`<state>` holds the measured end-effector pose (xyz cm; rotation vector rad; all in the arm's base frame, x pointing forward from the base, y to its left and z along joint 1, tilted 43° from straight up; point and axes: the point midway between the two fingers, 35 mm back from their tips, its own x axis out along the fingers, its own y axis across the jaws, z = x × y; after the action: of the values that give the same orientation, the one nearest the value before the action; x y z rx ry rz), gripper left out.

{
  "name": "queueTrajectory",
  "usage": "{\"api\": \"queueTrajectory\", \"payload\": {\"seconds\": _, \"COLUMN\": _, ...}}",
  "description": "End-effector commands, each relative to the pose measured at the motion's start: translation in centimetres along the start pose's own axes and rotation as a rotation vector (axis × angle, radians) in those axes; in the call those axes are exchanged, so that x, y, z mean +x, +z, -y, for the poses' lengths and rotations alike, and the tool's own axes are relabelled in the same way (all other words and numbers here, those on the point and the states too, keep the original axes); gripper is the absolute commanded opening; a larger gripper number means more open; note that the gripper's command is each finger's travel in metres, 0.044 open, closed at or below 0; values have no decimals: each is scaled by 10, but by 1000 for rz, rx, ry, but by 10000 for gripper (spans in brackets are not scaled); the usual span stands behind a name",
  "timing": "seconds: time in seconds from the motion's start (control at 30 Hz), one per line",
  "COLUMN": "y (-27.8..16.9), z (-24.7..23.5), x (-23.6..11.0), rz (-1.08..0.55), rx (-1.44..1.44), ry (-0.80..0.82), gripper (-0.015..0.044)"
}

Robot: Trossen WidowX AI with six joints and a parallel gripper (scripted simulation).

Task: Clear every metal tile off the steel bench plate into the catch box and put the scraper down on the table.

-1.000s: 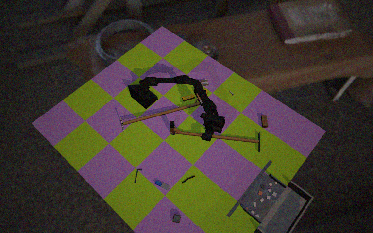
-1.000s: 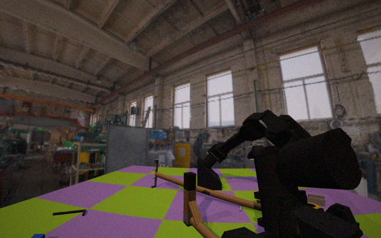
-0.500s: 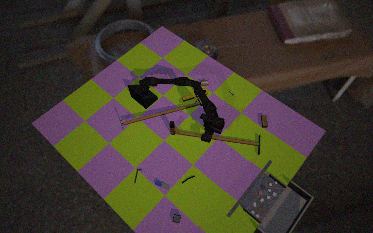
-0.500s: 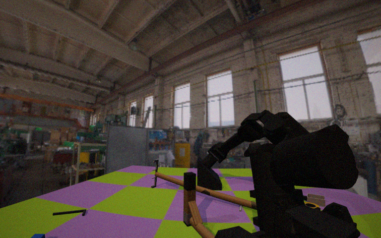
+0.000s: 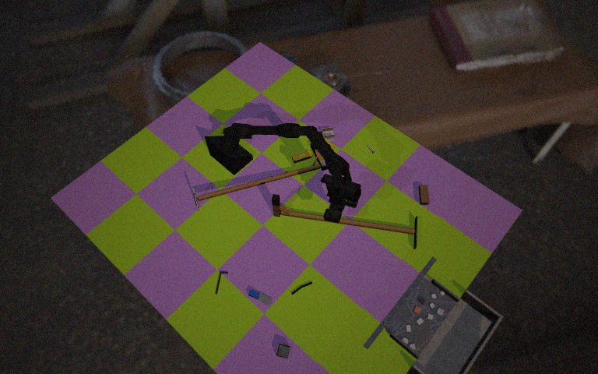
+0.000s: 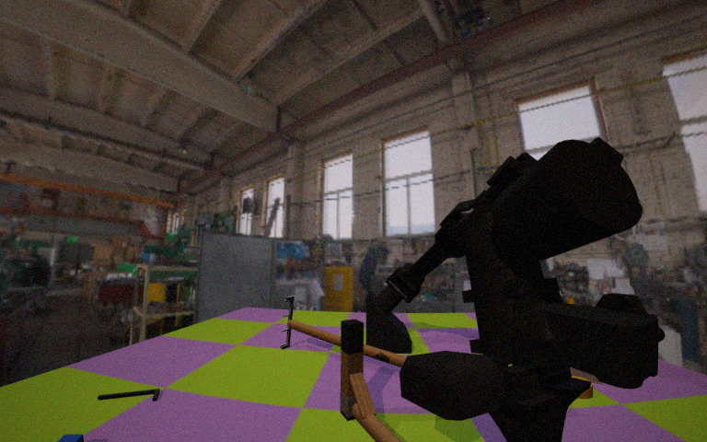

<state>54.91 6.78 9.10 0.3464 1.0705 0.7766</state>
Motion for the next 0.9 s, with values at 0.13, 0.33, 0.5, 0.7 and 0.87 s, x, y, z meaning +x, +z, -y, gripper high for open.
{"api": "queueTrajectory", "payload": {"seconds": 0.13, "y": 2, "z": -8, "x": -15, "rz": 23, "rx": 19, "ry": 2, "gripper": 0}}
{"api": "queueTrajectory", "payload": {"seconds": 0.33, "y": 4, "z": -15, "x": -32, "rz": 54, "rx": 48, "ry": -3, "gripper": 0}}
{"api": "queueTrajectory", "payload": {"seconds": 0.5, "y": 5, "z": -20, "x": -45, "rz": 79, "rx": 73, "ry": -7, "gripper": 0}}
{"api": "queueTrajectory", "payload": {"seconds": 0.7, "y": 5, "z": -27, "x": -62, "rz": 112, "rx": 98, "ry": -11, "gripper": 0}}
{"api": "queueTrajectory", "payload": {"seconds": 0.87, "y": 4, "z": -34, "x": -76, "rz": 140, "rx": 116, "ry": -14, "gripper": 0}}
